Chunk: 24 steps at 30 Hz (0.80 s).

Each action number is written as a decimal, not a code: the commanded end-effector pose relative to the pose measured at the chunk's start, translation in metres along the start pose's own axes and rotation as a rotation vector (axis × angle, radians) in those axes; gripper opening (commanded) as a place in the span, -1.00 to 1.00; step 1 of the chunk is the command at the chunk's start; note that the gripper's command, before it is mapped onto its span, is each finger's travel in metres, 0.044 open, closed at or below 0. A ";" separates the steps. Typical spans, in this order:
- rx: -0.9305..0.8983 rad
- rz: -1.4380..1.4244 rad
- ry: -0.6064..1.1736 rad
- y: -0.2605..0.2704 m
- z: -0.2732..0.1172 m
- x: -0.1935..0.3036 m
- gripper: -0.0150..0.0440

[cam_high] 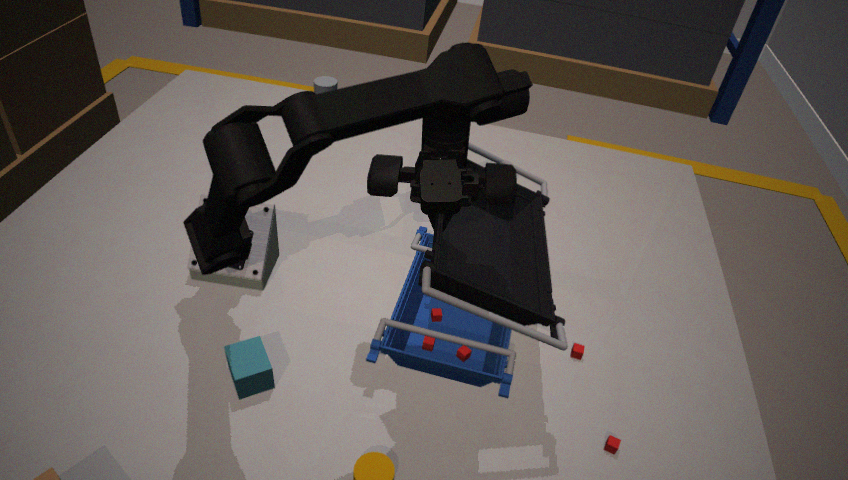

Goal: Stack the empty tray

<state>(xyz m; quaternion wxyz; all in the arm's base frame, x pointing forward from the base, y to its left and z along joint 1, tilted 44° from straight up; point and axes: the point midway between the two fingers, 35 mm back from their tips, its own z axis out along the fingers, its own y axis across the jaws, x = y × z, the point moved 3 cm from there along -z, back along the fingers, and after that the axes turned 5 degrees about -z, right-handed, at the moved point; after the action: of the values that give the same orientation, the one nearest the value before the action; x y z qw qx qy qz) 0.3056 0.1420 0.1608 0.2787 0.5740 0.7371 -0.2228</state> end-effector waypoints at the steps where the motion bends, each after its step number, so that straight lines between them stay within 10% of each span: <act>1: -0.023 -0.003 -0.005 -0.001 -0.006 0.001 -0.49; 24: -0.024 -0.003 -0.005 -0.002 -0.006 -0.001 -0.49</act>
<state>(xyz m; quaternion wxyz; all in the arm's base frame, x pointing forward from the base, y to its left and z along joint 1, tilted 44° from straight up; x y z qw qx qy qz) 0.3048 0.1423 0.1615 0.2792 0.5733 0.7377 -0.2218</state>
